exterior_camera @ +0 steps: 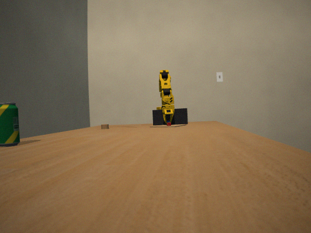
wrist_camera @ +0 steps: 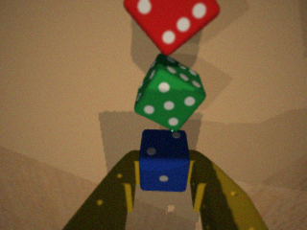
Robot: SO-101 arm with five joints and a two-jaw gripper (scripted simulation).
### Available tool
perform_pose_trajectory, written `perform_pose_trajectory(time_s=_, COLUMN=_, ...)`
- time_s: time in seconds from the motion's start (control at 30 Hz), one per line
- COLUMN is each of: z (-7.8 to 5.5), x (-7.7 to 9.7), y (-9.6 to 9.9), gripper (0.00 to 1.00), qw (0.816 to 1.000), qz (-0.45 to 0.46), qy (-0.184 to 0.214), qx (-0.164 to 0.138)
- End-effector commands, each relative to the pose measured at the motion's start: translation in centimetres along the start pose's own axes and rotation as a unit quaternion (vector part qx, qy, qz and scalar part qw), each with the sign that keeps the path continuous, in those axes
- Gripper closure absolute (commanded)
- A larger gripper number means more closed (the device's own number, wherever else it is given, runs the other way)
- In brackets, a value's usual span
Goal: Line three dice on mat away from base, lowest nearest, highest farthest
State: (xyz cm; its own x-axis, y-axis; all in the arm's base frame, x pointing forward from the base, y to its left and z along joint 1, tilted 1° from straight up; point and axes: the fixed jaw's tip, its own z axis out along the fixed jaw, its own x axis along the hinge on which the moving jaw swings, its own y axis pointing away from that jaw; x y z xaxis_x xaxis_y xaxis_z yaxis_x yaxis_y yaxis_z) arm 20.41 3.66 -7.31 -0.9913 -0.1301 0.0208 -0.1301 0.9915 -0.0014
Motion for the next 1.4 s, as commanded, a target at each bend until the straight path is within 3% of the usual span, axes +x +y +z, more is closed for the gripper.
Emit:
perform_pose_trajectory(time_s=0.0, z=0.46, x=-0.04, y=0.15, gripper=1.00, qw=1.000, qz=-0.002, qy=0.000, qx=-0.001)
perform_pose_trajectory(time_s=1.37, z=0.95, x=-0.04, y=0.14, gripper=1.00, qw=1.000, qz=-0.002, qy=0.000, qx=-0.001)
